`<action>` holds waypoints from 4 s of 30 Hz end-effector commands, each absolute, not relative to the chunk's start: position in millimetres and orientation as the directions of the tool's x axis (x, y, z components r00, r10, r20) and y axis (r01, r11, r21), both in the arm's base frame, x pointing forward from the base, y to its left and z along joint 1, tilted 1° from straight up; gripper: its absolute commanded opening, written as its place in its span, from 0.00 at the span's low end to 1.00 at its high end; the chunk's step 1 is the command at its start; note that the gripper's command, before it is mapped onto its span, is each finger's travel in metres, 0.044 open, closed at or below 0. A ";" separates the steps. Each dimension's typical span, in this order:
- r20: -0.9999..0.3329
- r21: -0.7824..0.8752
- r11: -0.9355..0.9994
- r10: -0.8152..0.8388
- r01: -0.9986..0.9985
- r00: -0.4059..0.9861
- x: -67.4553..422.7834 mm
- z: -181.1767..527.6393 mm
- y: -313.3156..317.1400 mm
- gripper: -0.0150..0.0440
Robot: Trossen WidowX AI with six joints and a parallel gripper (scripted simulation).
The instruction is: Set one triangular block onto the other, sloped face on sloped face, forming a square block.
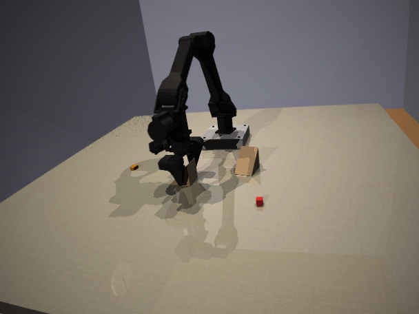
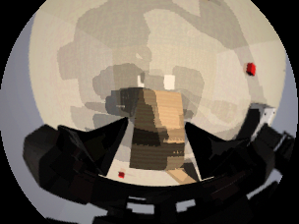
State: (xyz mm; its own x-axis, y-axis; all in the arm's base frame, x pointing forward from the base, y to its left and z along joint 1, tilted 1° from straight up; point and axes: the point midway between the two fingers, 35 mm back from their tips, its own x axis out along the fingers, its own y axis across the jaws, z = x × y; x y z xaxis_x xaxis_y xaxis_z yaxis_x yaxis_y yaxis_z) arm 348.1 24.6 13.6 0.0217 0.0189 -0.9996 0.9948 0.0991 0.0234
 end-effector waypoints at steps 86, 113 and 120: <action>-0.915 -0.028 -0.099 -0.399 -0.995 0.066 343.5 89.1 72.0 1.00; -0.914 -0.028 -0.099 -0.400 -0.995 0.066 348.3 48.4 54.9 1.00; -0.914 -0.028 -0.099 -0.400 -0.995 0.066 348.5 38.1 50.1 1.00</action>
